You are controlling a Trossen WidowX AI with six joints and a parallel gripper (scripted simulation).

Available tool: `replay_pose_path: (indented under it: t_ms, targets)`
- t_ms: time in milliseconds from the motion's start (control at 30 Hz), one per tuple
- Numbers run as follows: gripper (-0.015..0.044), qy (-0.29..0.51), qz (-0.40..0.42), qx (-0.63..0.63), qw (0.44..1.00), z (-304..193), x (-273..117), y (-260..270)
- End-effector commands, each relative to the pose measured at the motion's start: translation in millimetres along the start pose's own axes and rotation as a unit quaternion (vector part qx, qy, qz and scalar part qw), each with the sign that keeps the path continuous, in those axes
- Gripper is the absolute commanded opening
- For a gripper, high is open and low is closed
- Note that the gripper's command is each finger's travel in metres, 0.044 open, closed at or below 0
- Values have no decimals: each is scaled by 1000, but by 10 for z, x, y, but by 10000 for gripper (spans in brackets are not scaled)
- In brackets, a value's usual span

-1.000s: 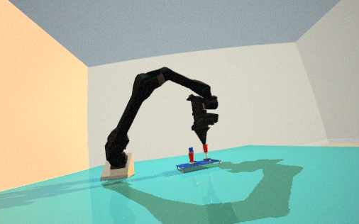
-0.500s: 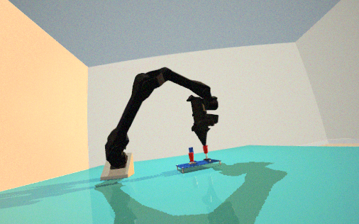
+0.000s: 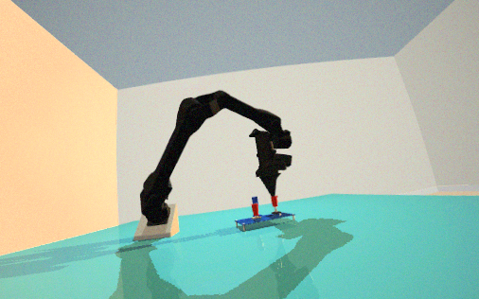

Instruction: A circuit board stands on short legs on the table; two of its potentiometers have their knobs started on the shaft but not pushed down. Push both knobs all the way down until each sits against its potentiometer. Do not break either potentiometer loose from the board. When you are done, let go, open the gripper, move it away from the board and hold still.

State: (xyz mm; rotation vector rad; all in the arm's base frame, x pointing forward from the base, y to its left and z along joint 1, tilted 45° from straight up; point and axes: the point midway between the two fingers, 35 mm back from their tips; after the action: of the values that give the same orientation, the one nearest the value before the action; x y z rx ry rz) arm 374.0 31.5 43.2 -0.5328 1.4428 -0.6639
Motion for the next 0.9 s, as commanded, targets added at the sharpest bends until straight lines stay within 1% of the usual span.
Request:
replay_pose_path:
  t_ms: [0,867]
  targets:
    - [0,-1,-1,2,1000,15,47,-18]
    - [0,-1,-1,2,1000,15,81,-18]
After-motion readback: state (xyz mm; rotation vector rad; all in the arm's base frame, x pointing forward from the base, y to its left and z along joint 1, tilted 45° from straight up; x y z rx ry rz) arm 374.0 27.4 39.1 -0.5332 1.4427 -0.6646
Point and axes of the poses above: the point midway between the two fingers, 35 mm back from their tips, its own x axis out along the fingers, its own y axis across the jaws, z = x × y, and after that the axes turned 8 degrees about x, right-handed
